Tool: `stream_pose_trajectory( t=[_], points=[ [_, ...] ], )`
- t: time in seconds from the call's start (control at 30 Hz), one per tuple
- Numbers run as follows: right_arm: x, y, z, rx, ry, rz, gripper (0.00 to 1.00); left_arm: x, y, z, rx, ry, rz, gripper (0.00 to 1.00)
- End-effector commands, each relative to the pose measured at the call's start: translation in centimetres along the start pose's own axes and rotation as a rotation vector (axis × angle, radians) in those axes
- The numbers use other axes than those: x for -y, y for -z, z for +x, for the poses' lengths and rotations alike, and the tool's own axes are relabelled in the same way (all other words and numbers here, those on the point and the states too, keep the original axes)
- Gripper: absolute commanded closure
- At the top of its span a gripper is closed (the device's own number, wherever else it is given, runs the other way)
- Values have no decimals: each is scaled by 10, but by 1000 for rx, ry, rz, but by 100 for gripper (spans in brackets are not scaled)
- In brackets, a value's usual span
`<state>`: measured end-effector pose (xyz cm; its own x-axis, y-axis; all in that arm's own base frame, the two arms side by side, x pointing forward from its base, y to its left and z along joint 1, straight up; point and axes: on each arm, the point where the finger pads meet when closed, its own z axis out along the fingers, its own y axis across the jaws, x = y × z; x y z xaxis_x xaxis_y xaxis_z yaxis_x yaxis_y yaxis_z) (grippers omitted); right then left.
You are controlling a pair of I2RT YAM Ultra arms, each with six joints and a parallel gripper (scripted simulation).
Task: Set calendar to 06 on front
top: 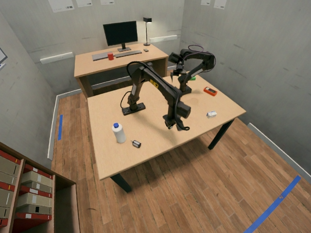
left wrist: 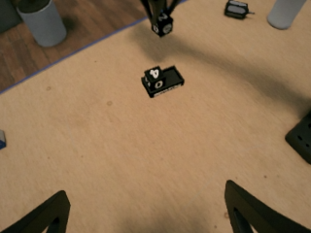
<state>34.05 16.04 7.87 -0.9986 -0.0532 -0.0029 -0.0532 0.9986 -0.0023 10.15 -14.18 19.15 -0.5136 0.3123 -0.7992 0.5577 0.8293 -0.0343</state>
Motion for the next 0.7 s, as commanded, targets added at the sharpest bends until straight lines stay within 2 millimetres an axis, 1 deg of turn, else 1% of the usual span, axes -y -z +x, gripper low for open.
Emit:
stream_pose_trajectory(
  t=[0.0, 0.1, 0.2, 0.4, 0.47, 0.67],
  points=[
    [-11, 13, 19, 37, -20, -7, 74, 0, 4, -9, 26, 10, -2, 0],
    [-17, 14, 35, 36, -6, -6, 74, 0, 4, -9, 26, 10, -2, 0],
    [-19, 15, 43, 34, 16, -4, 74, 0, 4, -9, 26, 10, -2, 0],
    [-18, 15, 43, 31, 69, -8, 74, 0, 4, -9, 26, 10, -2, 0],
    [-18, 15, 43, 30, 145, -11, 74, 0, 4, -9, 26, 10, -2, 0],
    [-18, 15, 43, 28, 466, -18, 74, 0, 4, -9, 26, 10, -2, 0]
  ],
)
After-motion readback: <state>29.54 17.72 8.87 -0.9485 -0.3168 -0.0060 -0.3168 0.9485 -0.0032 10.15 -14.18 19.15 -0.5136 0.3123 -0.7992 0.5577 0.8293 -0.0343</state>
